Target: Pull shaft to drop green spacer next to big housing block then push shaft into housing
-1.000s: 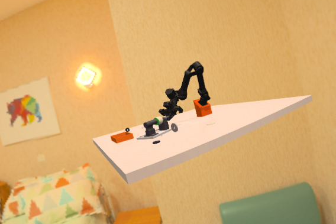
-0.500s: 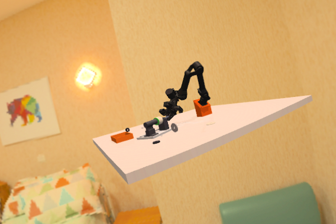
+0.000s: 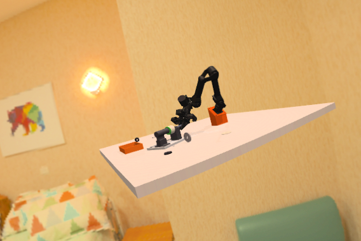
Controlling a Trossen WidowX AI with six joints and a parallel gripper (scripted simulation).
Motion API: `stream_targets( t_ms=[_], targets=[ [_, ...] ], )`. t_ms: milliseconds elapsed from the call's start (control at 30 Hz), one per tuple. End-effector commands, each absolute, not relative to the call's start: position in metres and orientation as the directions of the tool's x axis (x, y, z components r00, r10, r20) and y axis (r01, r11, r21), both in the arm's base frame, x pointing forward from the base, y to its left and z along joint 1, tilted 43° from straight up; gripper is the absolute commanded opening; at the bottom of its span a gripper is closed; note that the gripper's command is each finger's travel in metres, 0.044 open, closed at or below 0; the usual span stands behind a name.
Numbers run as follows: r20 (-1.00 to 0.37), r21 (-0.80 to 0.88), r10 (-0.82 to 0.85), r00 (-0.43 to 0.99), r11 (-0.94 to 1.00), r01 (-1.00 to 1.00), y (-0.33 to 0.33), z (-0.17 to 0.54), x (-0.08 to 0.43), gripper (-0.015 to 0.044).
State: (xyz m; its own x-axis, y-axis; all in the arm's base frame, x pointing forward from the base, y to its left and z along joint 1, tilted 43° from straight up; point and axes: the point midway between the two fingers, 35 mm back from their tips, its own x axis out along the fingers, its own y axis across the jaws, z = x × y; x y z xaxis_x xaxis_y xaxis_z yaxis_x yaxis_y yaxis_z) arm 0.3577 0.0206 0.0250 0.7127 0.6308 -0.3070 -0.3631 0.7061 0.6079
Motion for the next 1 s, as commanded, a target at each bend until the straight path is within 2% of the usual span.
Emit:
stream_targets(
  t_ms=[0,967],
  targets=[
    [-0.305,0.607,0.633,0.711,0.705,-0.368,0.0206,0.0253,0.3569,0.0],
    [-0.305,0.607,0.633,0.711,0.705,-0.367,0.02,0.0244,0.3542,0.0]
  ],
)
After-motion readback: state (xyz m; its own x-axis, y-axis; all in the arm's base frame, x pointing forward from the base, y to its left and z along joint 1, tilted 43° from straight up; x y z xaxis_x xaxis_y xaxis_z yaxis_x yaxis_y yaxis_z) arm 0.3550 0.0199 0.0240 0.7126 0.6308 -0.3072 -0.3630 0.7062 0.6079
